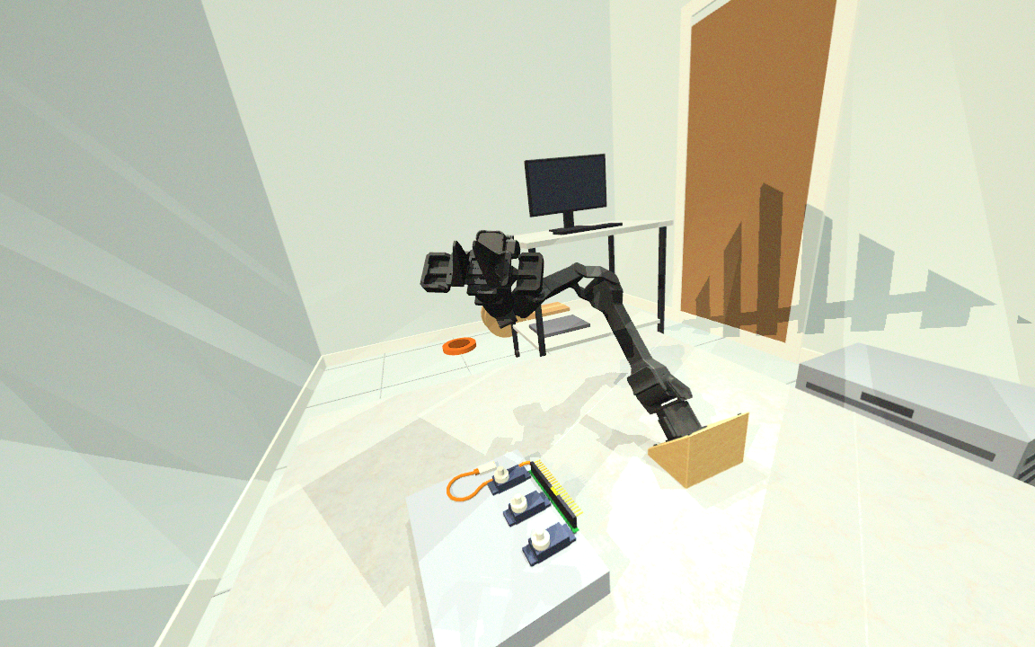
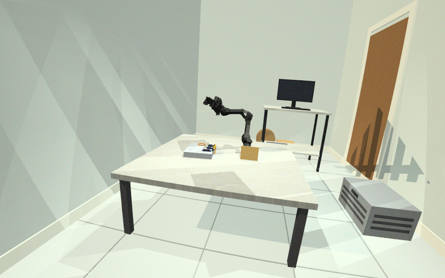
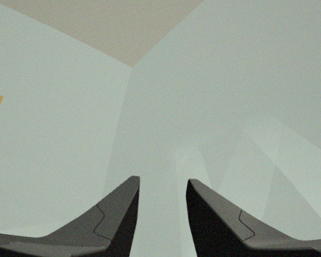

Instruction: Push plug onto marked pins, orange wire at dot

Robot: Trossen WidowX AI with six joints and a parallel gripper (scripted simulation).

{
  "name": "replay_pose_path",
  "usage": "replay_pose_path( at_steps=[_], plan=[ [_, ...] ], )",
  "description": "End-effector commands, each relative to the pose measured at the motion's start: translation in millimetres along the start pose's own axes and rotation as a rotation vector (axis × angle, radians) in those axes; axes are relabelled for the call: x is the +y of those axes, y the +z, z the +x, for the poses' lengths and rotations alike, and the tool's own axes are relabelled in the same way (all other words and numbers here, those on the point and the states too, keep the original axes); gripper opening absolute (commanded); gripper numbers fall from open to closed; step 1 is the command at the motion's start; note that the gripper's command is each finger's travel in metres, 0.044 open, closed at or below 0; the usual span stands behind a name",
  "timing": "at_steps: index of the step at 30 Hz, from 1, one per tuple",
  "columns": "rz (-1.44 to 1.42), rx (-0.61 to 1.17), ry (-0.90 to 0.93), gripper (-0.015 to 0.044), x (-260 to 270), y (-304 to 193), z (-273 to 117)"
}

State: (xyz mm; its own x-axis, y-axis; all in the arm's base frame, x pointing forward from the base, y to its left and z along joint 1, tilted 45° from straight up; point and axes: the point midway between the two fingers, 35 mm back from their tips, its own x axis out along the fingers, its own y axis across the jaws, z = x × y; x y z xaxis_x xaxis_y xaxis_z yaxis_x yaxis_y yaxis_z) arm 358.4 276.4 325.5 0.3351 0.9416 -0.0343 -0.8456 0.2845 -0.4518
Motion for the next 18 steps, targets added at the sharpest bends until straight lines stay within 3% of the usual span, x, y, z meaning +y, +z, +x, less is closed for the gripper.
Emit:
replay_pose_path(
  at_steps=[1,18],
  plan=[
    [0.036,0.037,-0.072,0.0115,-8,-3,-16],
    [0.152,0.142,-0.387,0.0115,-39,-10,-84]
  ],
)
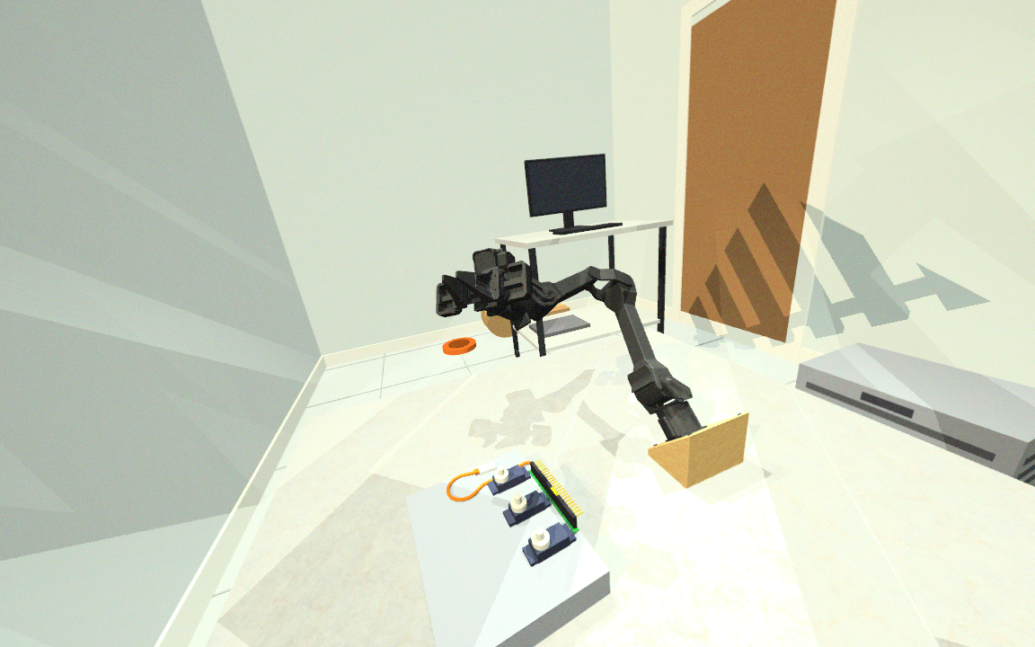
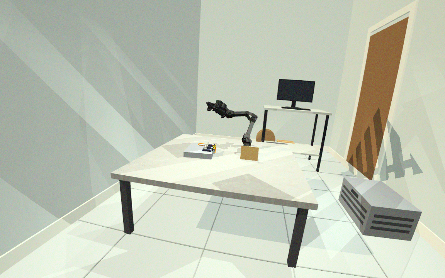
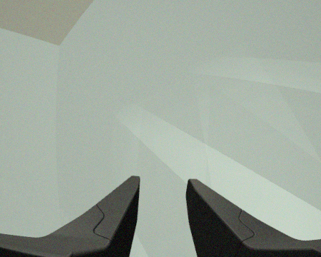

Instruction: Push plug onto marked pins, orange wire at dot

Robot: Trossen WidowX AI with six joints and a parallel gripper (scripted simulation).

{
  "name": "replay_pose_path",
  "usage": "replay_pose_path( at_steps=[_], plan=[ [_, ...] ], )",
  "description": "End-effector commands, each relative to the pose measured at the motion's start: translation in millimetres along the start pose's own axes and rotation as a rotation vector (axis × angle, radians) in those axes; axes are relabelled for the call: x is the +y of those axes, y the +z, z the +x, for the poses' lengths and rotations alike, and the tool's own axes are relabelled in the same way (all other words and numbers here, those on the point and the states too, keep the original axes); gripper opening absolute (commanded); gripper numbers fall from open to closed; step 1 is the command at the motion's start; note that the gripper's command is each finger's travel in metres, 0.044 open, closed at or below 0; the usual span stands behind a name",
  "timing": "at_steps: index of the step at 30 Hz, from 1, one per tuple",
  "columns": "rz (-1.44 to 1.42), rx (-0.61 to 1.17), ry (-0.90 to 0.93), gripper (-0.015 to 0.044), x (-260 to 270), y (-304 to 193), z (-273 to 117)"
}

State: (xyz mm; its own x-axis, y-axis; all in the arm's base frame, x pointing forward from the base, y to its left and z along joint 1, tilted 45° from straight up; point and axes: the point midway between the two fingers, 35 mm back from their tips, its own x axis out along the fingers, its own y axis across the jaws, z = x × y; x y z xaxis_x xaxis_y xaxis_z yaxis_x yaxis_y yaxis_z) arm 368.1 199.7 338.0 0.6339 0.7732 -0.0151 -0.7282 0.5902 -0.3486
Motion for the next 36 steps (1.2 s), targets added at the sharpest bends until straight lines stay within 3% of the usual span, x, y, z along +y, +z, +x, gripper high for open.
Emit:
replay_pose_path(
  at_steps=[1,36],
  plan=[
    [0.039,0.027,-0.082,0.0115,-11,-5,-16],
    [0.276,0.096,-0.767,0.0115,-72,-36,-161]
  ],
)
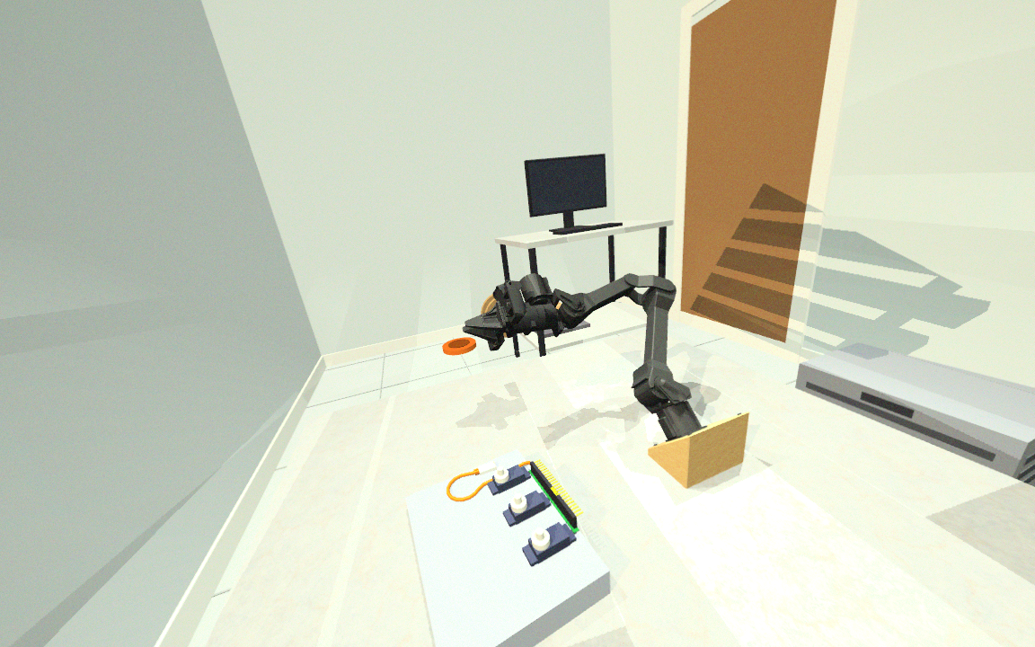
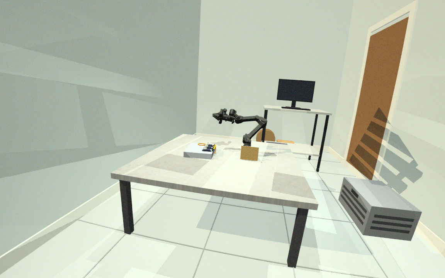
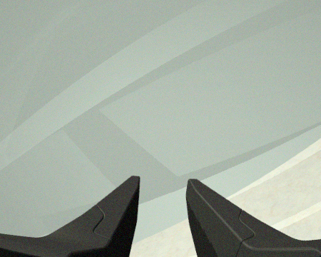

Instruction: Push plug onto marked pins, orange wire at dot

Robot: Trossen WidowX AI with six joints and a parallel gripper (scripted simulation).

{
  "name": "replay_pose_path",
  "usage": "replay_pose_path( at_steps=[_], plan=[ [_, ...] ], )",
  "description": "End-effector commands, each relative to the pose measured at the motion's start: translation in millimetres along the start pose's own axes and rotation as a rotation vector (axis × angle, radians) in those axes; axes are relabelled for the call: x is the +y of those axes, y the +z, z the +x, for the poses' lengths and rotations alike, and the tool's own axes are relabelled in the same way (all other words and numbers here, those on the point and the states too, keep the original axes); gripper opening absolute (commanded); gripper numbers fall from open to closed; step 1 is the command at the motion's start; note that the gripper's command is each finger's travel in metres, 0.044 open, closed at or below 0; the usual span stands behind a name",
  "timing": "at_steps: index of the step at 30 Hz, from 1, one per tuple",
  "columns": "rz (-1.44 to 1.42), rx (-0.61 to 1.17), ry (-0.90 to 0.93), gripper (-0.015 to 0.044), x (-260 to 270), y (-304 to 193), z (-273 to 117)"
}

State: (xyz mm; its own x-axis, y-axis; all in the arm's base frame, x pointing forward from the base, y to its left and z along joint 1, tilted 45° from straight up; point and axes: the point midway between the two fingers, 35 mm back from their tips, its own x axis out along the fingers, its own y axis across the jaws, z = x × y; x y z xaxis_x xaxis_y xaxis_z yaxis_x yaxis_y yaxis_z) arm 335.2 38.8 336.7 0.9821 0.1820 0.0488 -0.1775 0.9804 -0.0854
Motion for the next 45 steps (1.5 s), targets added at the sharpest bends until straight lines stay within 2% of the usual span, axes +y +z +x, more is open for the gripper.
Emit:
replay_pose_path(
  at_steps=[1,6,20,45],
  plan=[
    [0.038,0.003,-0.086,0.0115,-16,-6,-13],
    [0.058,0.006,-0.173,0.0115,-32,-11,-24],
    [-0.212,0.204,-0.197,0.0115,-40,-33,-3],
    [-0.787,0.620,-0.080,0.0115,-52,-82,27]
  ],
)
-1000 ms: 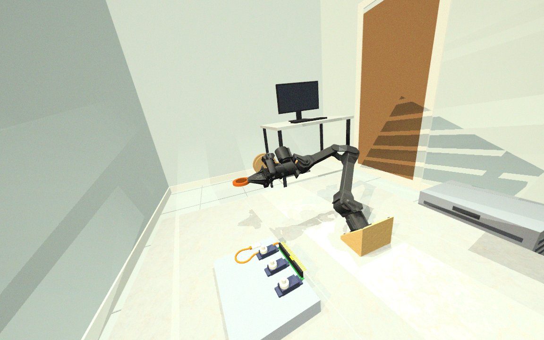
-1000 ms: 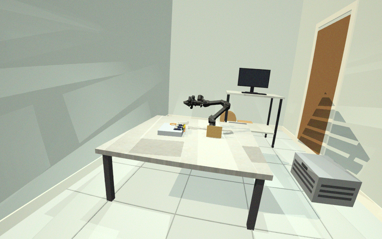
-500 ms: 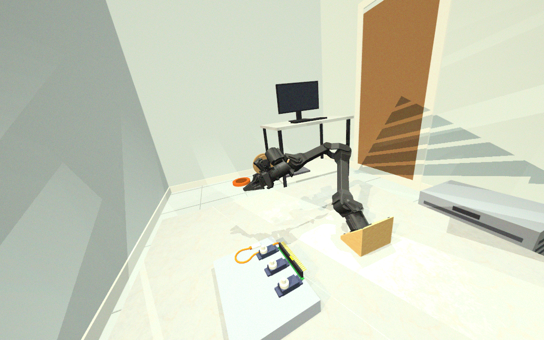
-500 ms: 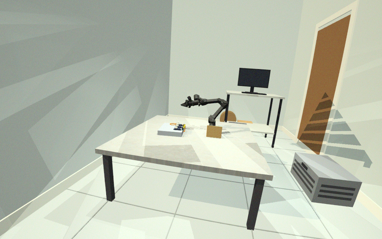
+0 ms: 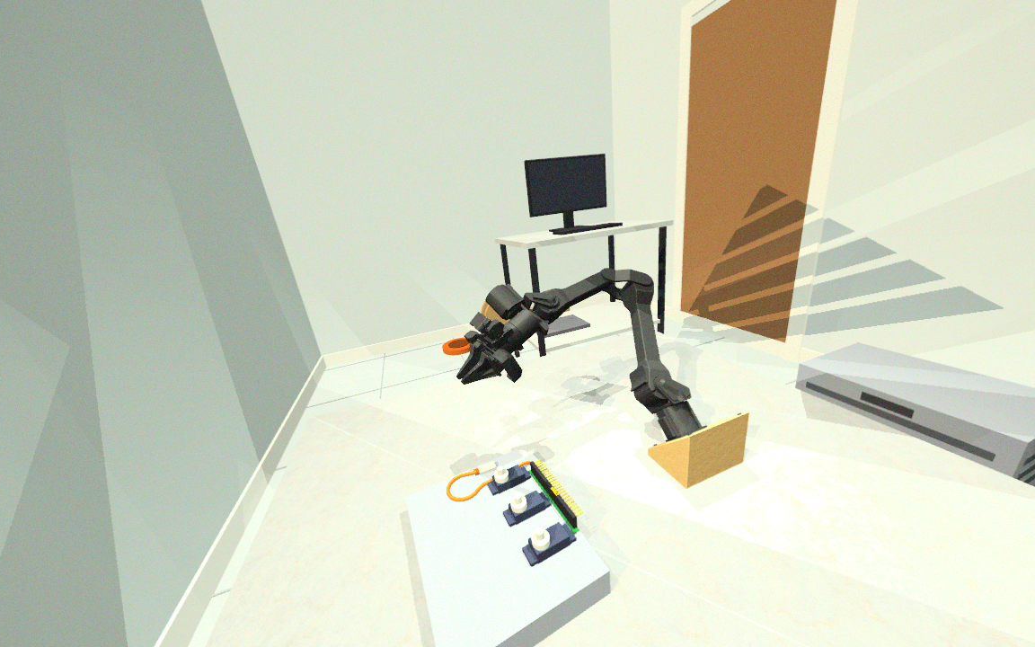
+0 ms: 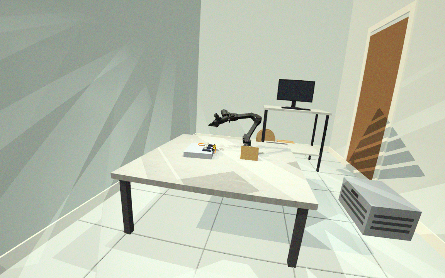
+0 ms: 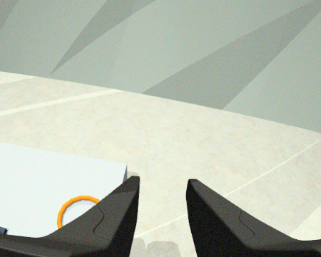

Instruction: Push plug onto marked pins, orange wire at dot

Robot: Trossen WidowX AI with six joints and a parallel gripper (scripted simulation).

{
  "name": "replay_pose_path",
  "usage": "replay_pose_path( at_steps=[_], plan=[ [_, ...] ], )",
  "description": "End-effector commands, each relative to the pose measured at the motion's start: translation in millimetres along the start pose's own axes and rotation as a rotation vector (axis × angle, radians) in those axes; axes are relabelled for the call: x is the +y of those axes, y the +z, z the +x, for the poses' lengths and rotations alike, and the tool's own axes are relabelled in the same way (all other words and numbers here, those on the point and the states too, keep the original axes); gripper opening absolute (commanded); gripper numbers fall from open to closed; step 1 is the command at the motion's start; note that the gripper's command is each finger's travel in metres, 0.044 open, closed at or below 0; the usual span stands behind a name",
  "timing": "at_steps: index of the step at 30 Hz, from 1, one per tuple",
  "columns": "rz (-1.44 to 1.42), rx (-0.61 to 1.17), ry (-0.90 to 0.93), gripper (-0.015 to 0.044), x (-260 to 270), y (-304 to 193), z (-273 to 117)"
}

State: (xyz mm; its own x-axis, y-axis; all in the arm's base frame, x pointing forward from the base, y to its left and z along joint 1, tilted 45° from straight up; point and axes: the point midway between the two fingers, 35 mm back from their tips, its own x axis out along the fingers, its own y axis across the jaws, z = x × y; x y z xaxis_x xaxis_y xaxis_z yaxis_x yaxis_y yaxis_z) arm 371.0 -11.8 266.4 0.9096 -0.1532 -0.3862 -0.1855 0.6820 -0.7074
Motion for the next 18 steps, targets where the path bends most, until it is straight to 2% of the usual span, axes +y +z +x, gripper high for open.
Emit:
replay_pose_path(
  at_steps=[1,18],
  plan=[
    [-0.116,0.057,0.026,0.0115,3,-4,9],
    [-0.574,0.237,0.183,0.0115,19,-22,34]
  ],
)
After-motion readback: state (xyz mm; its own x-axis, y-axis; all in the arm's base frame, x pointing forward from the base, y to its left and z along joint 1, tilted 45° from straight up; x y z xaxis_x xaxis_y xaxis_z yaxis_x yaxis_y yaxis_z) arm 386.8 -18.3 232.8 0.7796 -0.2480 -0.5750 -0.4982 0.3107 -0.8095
